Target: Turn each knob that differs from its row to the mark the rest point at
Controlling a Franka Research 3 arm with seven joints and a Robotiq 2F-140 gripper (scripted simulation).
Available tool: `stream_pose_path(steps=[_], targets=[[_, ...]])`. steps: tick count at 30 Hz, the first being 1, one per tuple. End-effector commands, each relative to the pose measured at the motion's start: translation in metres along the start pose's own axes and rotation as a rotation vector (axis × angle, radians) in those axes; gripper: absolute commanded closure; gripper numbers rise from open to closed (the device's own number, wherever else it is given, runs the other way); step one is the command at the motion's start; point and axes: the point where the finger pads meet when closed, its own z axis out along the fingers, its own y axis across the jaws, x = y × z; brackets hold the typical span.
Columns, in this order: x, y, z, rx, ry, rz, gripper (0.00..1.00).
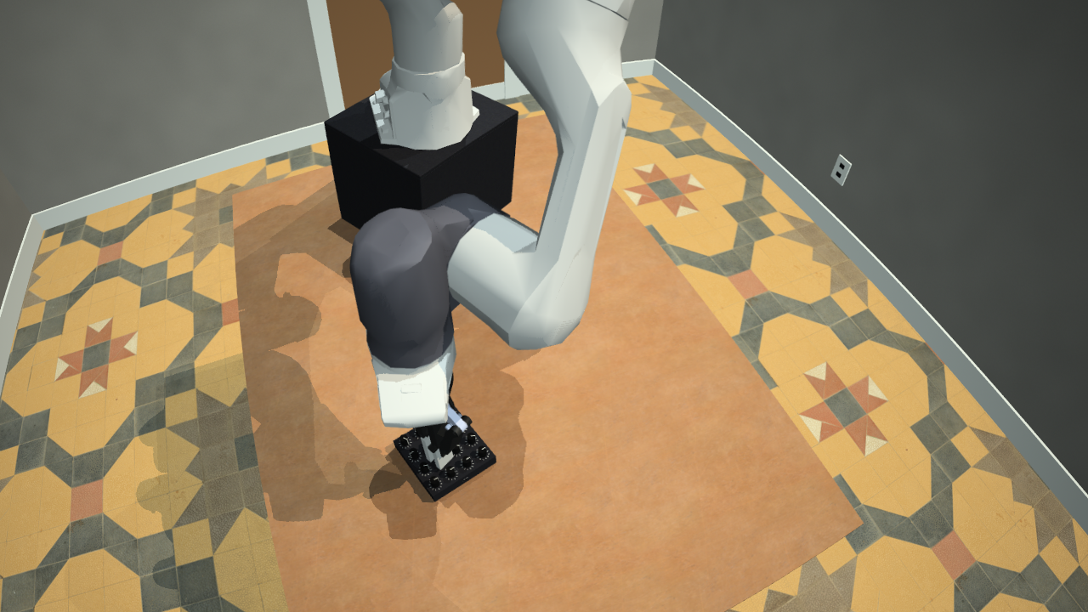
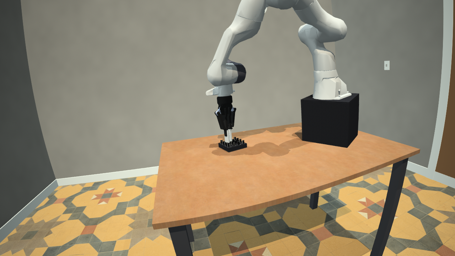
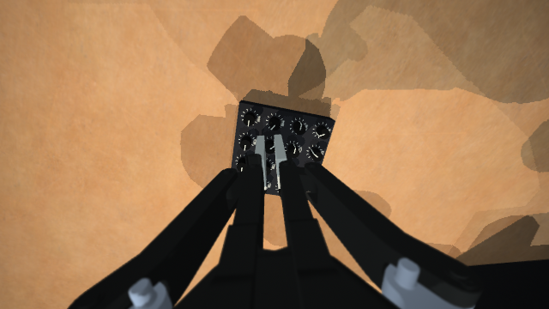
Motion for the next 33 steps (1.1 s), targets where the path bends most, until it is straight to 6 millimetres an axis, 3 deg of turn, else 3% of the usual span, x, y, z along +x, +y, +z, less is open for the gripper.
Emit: stream_pose_path(steps=[1,33], targets=[[0.0008,0.0006,0.0006,0.009,0.006,-0.156,0.95],[0.0008,0.0006,0.0006,0.008,0.008,-0.627,0.95]])
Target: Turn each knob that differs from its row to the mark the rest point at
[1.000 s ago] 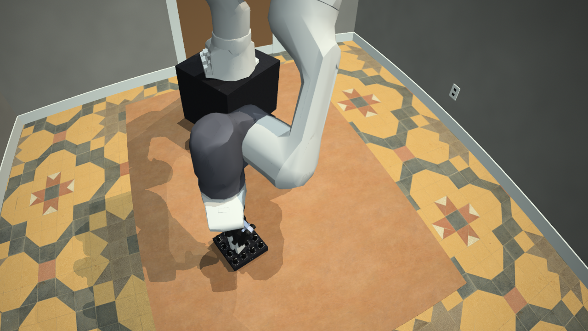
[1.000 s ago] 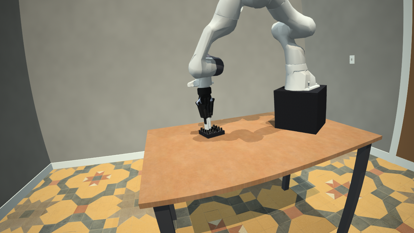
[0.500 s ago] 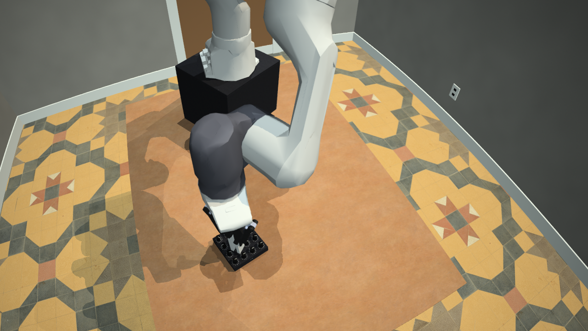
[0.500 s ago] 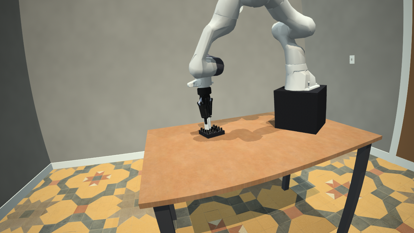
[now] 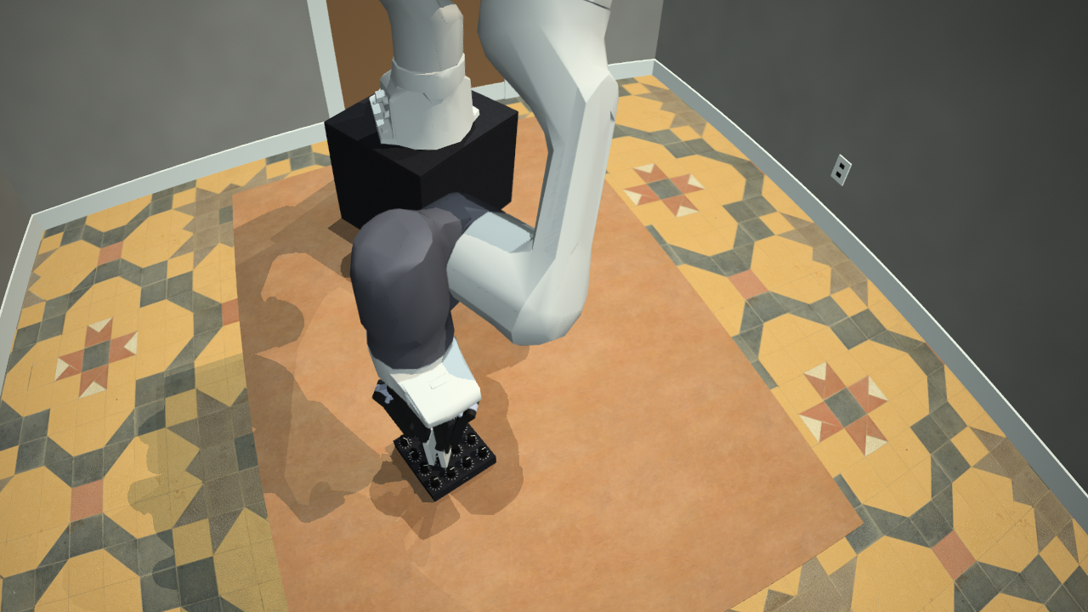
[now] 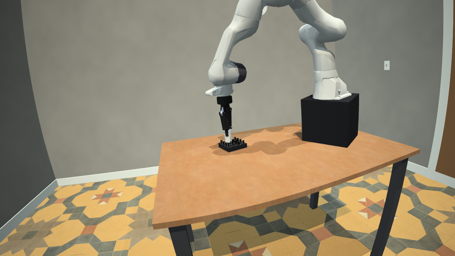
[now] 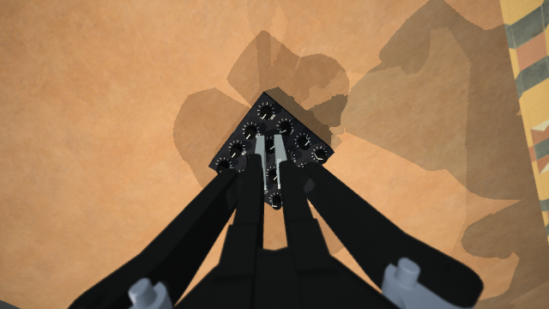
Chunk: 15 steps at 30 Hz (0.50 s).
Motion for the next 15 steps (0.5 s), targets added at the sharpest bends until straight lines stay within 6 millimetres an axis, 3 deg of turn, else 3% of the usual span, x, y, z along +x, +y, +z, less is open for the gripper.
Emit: stream_pose_path(steps=[1,15], targets=[[0.0003,0.0009,0.0006,0.006,0.013,-0.156,0.95],[0.0003,0.0009,0.0006,0.005,0.014,-0.365,0.95]])
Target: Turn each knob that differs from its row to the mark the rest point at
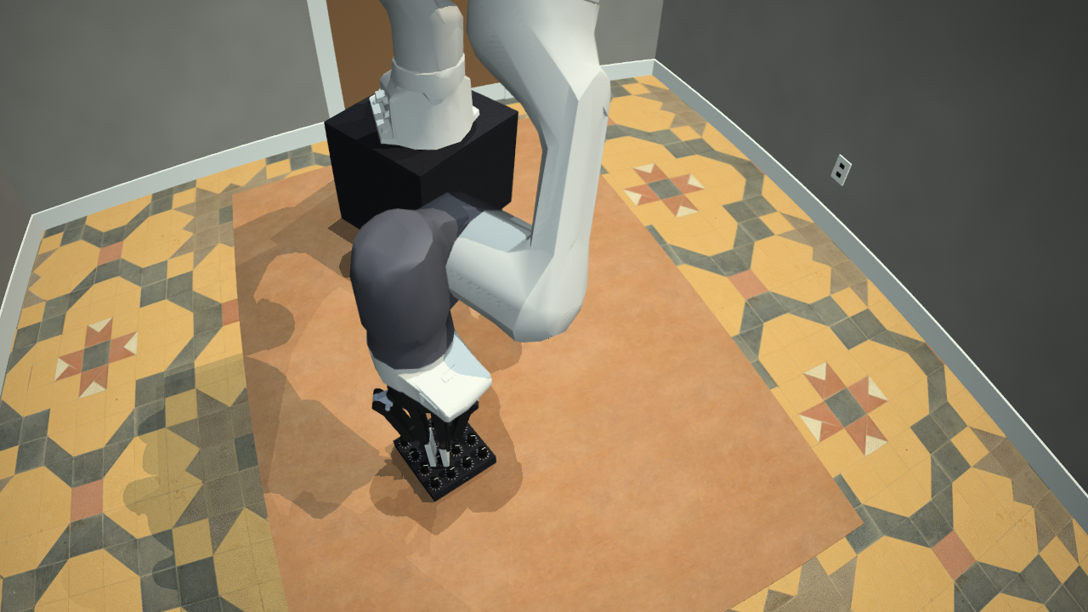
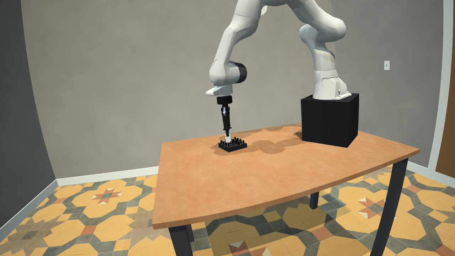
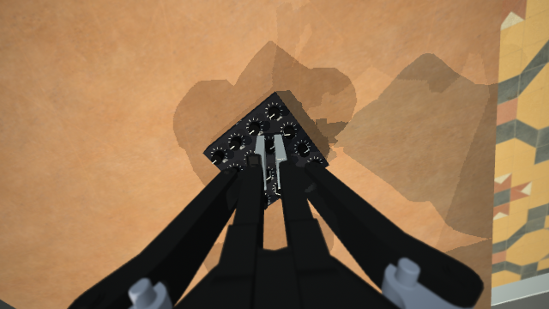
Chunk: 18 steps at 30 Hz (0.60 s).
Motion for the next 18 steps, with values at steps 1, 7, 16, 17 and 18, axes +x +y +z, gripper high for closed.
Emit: stream_pose_path(steps=[1,7,16,17,18], targets=[[0.0001,0.001,0.0006,0.003,0.014,-0.156,0.95],[0.0001,0.001,0.0006,0.003,0.014,-0.25,0.95],[0.0001,0.001,0.0006,0.002,0.014,-0.384,0.95],[0.0001,0.001,0.0006,0.002,0.014,-0.4,0.95],[0.0001,0.001,0.0006,0.002,0.014,-0.416,0.95]])
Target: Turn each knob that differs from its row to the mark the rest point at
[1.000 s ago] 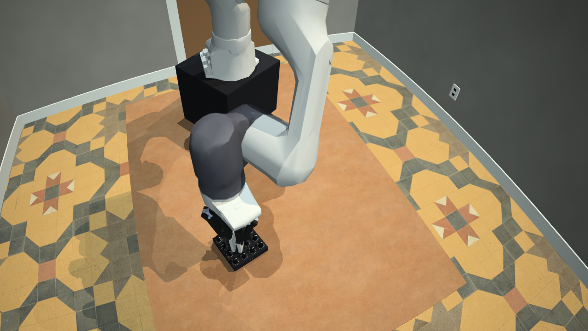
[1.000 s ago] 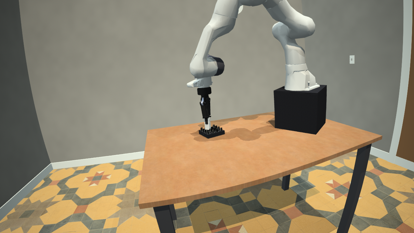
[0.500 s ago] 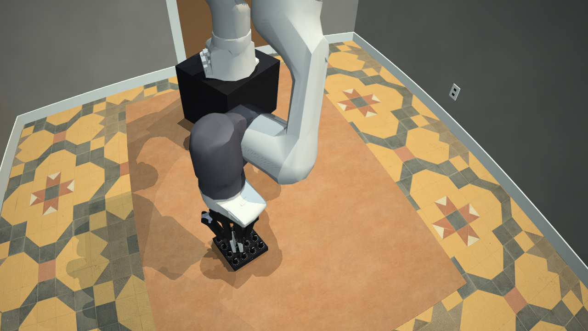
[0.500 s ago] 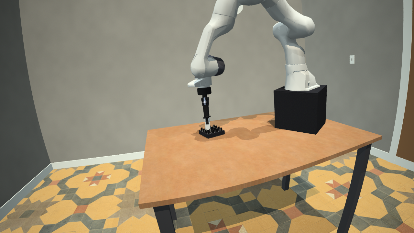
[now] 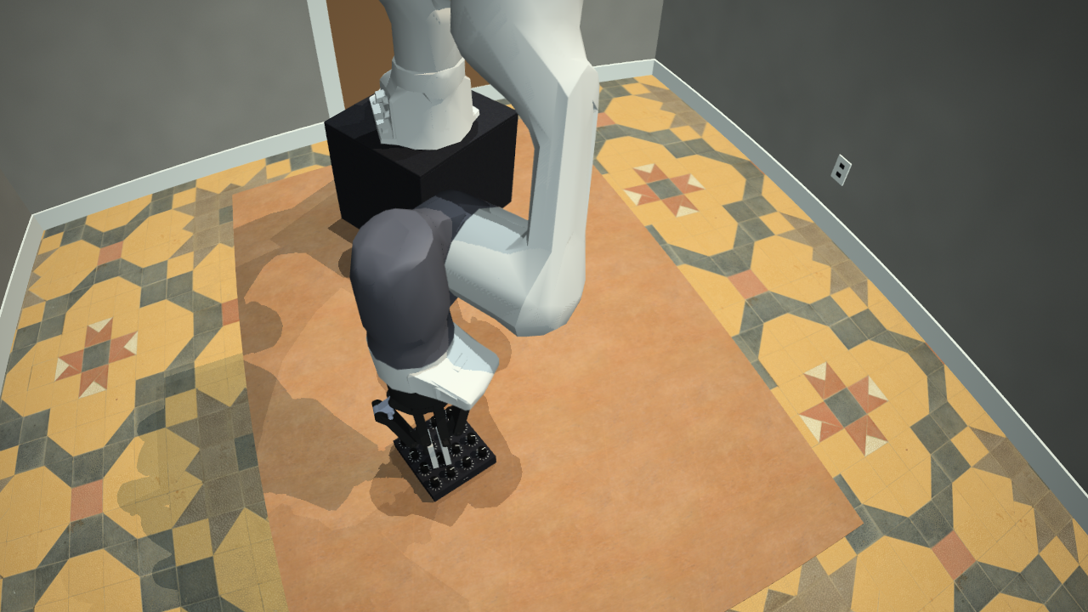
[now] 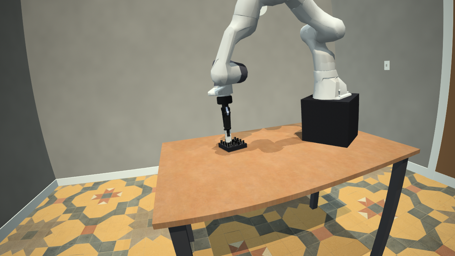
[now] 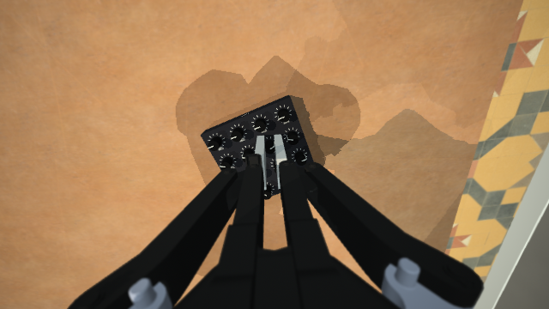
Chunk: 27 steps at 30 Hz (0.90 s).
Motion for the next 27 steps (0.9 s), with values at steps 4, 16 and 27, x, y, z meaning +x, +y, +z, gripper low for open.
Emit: stream_pose_path(steps=[4,16,27], targets=[[-0.0001,0.001,0.0006,-0.001,0.014,-0.204,0.95],[-0.0001,0.001,0.0006,-0.002,0.014,-0.323,0.95],[-0.0001,0.001,0.0006,-0.002,0.014,-0.368,0.95]])
